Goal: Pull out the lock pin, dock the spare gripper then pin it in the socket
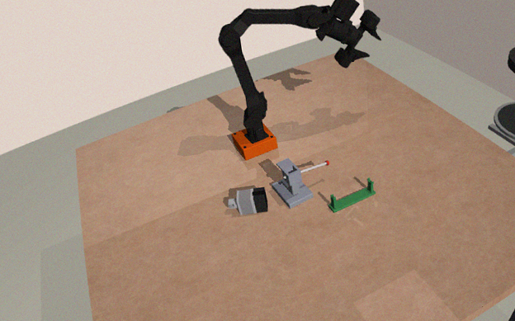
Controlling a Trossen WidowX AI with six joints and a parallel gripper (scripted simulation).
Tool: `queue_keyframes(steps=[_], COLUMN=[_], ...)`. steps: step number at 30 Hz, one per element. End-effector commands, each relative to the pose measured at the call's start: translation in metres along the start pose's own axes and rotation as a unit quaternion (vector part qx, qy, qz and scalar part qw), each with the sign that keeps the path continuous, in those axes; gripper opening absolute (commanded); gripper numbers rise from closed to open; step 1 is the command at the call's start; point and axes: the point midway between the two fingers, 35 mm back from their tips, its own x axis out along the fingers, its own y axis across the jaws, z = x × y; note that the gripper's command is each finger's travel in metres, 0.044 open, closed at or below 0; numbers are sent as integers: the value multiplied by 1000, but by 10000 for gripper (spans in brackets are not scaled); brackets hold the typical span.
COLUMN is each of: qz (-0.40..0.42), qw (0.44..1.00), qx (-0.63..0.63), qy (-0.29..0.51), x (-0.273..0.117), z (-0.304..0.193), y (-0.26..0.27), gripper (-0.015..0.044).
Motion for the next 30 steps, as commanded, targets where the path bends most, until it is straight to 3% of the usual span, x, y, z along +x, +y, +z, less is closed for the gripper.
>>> queue_keyframes(steps=[1,8,15,24,30], qz=[43,121,195,278,290], qw=[994,955,881,752,729], qx=[68,197,325,473,494], qy=[69,186,283,366,375], x=[-8,-41,-93,-171,-184], z=[-51,-134,-192,-225,-226], y=[18,66,121,192,202], gripper=[300,300,300,300,300])
